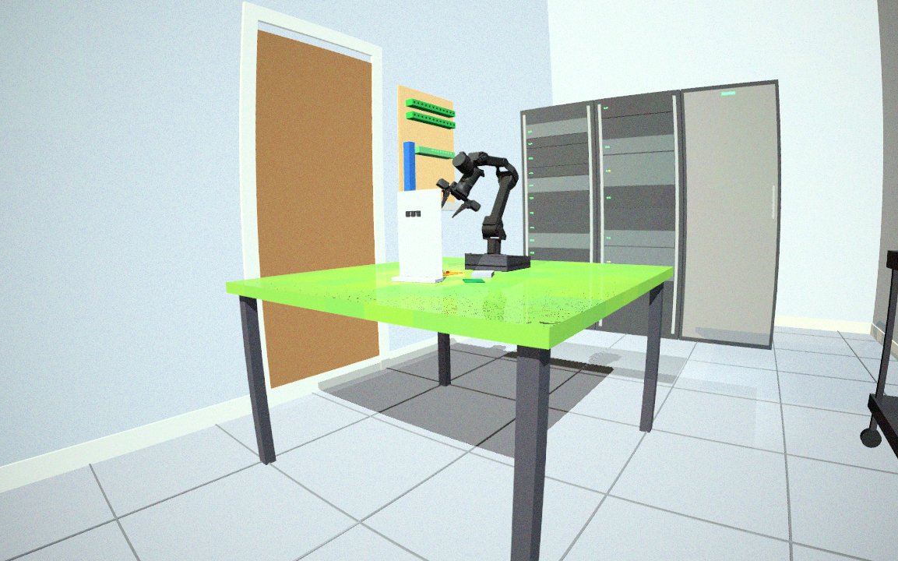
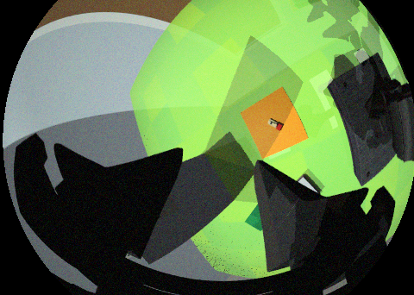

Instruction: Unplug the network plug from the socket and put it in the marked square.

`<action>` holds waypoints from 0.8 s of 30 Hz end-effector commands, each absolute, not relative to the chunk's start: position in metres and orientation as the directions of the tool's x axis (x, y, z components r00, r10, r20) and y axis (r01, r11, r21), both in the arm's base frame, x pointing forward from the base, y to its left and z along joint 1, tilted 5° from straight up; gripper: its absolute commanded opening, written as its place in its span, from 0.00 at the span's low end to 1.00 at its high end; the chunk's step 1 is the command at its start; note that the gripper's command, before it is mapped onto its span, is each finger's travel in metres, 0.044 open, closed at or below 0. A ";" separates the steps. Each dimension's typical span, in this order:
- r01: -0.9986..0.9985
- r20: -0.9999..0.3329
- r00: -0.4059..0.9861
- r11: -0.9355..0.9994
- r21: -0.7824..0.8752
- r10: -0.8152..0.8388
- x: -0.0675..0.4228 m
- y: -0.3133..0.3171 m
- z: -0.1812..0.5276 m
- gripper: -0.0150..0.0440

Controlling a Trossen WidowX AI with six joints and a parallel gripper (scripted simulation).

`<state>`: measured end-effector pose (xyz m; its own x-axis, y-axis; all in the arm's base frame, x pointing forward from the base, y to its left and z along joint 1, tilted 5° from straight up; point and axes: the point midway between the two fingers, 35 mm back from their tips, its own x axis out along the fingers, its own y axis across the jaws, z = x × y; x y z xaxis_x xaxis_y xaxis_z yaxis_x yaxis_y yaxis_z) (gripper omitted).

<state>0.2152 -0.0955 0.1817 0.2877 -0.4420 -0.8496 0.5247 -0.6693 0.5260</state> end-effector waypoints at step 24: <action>0.523 -0.848 0.287 -0.669 0.528 -0.445 0.215 -0.096 0.183 1.00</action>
<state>0.2152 -0.0956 0.1825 0.2885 -0.4422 -0.8492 0.5242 -0.6693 0.5266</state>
